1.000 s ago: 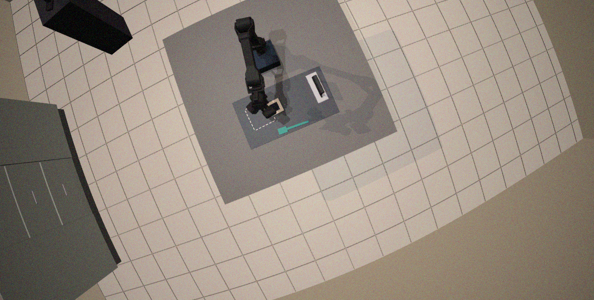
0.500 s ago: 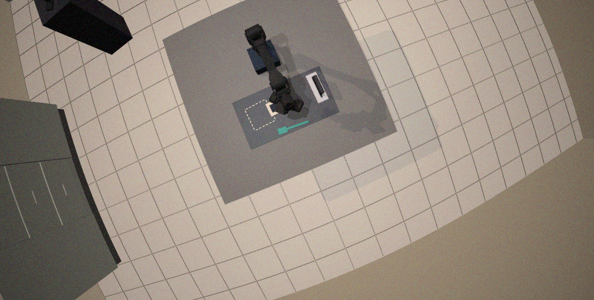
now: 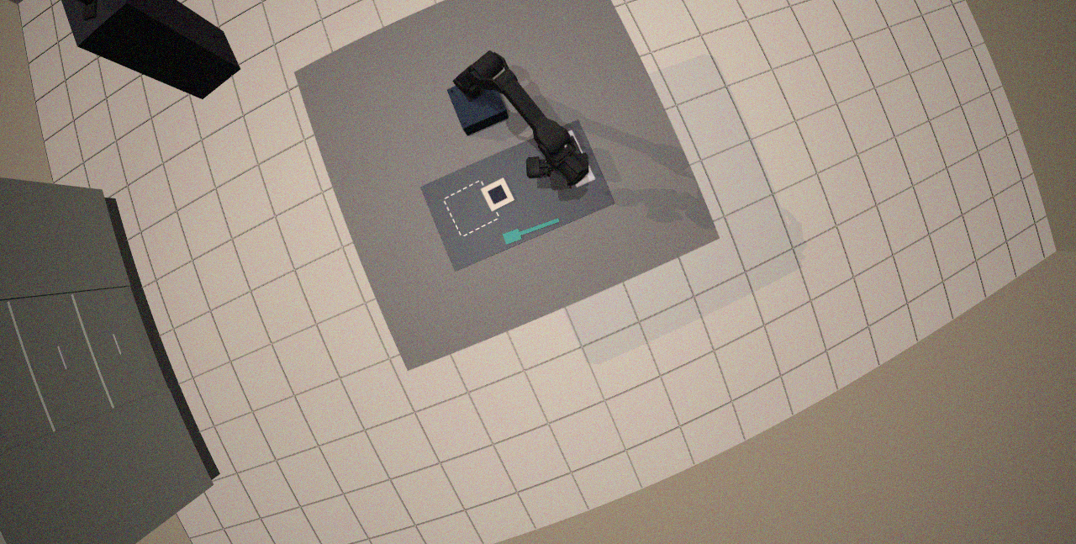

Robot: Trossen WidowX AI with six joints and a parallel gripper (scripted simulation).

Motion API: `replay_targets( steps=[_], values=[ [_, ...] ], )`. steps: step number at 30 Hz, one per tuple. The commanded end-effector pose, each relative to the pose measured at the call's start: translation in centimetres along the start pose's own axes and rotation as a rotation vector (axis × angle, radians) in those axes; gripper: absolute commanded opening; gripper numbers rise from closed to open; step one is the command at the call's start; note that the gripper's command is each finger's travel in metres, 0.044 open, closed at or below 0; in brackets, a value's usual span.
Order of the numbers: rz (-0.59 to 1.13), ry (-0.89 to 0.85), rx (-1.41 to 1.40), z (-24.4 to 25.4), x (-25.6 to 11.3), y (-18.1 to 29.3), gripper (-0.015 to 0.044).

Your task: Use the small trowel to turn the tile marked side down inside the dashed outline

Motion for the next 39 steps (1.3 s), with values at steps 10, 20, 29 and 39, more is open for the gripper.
replay_targets(
  steps=[10,20,29,39],
  values=[
    [0.147,0.054,-0.319,7.1,1.2,5.9,0.027],
    [0.179,0.067,-0.386,8.4,1.9,7.4,0.027],
    [0.179,0.067,-0.386,8.3,3.4,7.6,0.027],
    [0.178,0.067,-0.386,8.1,4.9,7.9,0.027]
  ],
)
Point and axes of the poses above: the point midway between the two fingers, 35 mm back from their tips, its own x axis out along the fingers, its own z axis across the jaws, y = z × x, the point moved 6 cm from there along -x, back along the fingers, and after that the axes turned 3 degrees about -x, right-handed, at the moved point
